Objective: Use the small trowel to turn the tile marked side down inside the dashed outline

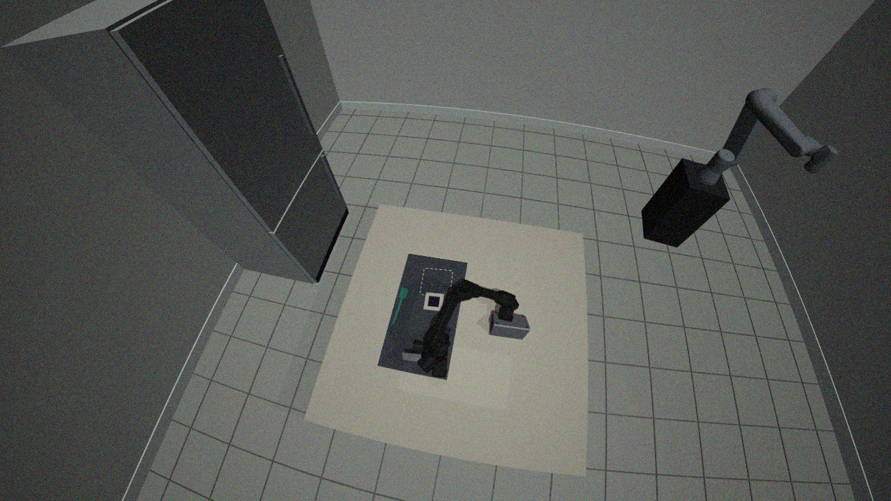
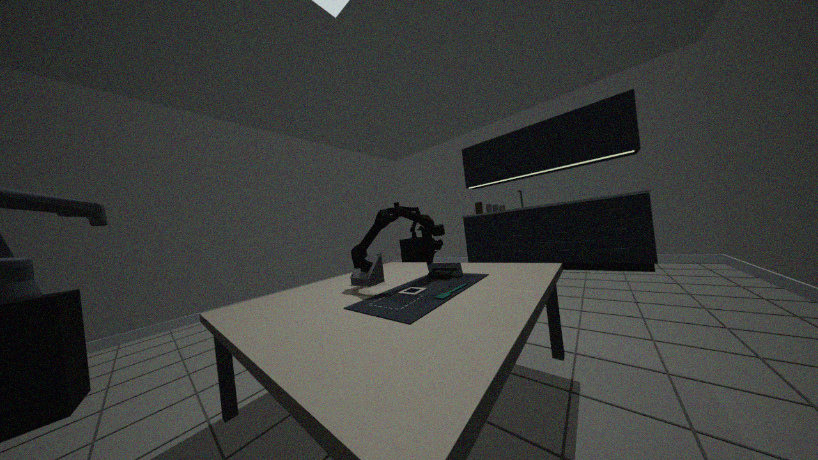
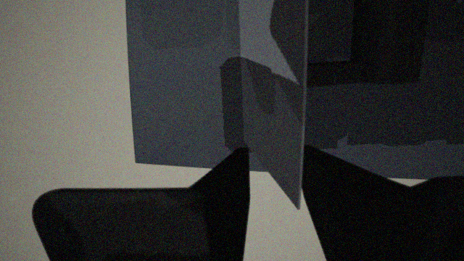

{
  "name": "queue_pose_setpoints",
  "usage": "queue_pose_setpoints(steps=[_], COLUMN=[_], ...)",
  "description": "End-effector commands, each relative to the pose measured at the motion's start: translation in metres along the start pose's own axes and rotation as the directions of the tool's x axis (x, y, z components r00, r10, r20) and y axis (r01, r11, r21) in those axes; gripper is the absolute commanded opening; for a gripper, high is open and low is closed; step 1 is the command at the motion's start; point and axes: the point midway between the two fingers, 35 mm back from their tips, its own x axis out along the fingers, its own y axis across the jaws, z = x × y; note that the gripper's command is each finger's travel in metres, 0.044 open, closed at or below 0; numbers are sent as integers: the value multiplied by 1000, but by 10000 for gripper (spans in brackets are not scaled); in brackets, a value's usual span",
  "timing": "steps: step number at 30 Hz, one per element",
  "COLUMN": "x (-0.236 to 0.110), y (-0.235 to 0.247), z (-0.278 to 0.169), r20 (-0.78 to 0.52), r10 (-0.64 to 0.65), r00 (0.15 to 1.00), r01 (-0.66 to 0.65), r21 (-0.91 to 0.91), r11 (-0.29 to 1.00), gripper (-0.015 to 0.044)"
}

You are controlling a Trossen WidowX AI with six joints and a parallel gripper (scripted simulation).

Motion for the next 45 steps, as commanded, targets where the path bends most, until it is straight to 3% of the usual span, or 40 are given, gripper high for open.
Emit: queue_pose_setpoints(steps=[1,40,45], x=[2,27,0], y=[9,60,60], z=[-2,-2,-3], r20=[-7,-5,-6], r10=[0,3,4], r00=[1000,1000,1000], r01=[0,-3,-4], r21=[1,2,2], r11=[1000,1000,1000], gripper=[100,100,100])
